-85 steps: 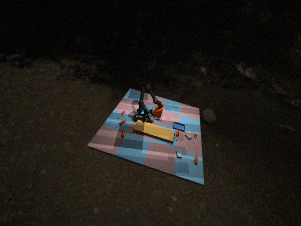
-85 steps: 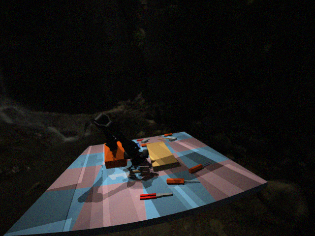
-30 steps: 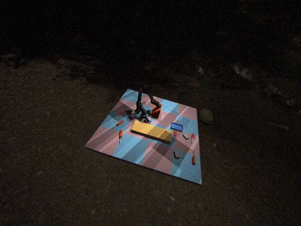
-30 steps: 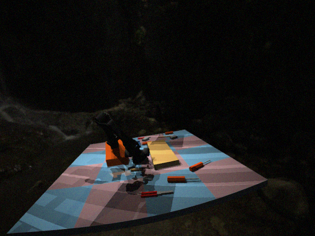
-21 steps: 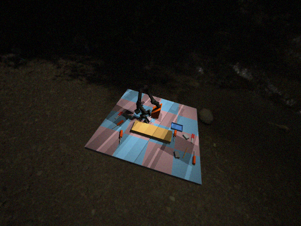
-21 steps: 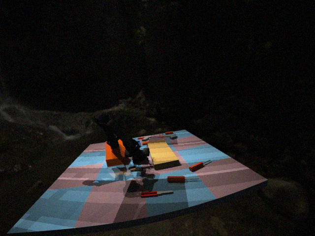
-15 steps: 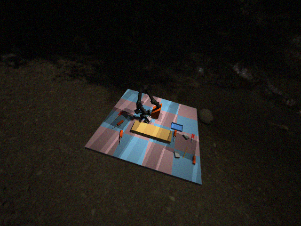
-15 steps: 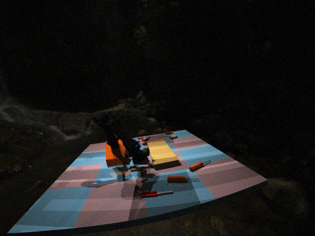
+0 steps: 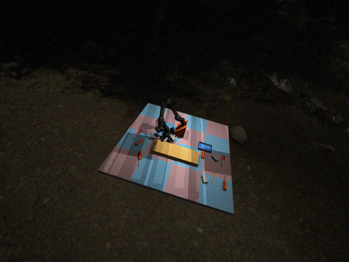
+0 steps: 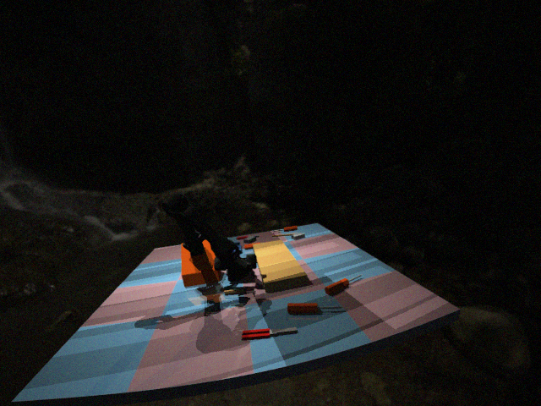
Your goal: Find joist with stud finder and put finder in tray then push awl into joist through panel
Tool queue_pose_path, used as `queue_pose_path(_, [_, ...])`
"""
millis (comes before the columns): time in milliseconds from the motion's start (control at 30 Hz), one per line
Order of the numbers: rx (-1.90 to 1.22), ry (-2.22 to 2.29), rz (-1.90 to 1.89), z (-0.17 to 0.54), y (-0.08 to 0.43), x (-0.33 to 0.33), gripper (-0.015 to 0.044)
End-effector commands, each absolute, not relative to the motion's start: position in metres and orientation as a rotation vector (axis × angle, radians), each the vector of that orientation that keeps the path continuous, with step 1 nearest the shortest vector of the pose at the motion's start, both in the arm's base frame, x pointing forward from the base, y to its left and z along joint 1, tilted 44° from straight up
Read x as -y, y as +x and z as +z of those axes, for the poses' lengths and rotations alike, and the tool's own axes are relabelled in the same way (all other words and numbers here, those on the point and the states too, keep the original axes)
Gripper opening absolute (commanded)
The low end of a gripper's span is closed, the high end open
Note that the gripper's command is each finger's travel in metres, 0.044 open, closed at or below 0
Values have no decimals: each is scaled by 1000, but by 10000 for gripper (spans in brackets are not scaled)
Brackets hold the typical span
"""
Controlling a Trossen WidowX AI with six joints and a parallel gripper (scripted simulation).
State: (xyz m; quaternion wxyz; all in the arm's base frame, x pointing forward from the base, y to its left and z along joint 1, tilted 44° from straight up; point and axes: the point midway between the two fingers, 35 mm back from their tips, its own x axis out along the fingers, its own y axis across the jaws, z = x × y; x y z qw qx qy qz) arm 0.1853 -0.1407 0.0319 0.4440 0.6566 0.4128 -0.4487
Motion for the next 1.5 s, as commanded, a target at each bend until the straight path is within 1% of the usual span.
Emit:
queue_pose_path(0, [-1016,1614,-1122,31,184,144,380])
queue_pose_path(1467, [-1022,1625,-1114,32,185,141,380])
